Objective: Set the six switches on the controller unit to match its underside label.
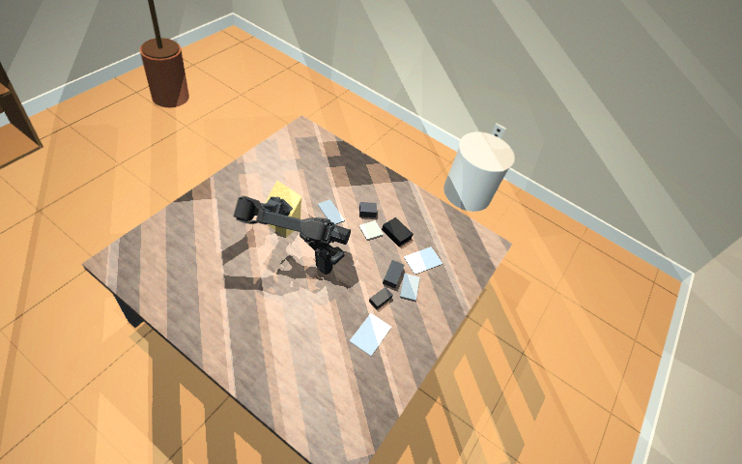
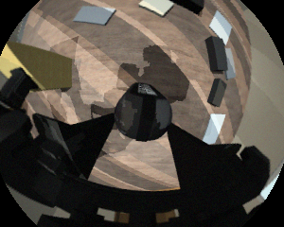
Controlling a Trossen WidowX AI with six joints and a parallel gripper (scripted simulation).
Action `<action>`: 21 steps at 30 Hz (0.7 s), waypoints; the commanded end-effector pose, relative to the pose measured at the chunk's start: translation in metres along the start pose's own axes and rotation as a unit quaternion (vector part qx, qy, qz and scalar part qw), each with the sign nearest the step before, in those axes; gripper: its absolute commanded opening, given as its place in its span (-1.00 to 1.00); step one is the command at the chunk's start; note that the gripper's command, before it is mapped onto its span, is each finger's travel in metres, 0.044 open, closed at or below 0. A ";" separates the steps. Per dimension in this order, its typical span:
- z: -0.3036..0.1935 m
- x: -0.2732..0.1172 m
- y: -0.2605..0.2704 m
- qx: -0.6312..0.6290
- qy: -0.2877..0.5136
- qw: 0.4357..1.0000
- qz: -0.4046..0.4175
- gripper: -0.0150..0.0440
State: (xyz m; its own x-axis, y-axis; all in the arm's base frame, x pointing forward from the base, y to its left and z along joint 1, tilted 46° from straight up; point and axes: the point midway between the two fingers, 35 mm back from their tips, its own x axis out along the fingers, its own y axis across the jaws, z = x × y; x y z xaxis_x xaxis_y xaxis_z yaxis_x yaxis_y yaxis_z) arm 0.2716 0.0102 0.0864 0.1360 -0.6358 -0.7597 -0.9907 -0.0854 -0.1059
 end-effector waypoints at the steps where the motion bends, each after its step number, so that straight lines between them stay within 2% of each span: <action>1: -0.008 0.005 0.001 0.002 0.012 1.000 0.008 0.65; 21: -0.022 0.008 0.001 0.001 0.037 0.999 0.008 0.65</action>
State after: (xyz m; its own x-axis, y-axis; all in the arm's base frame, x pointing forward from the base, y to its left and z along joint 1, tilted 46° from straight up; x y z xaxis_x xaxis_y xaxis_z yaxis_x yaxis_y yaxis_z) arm 0.2726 -0.0047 0.0950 0.1349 -0.6785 -0.7221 -0.9908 -0.0826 -0.1075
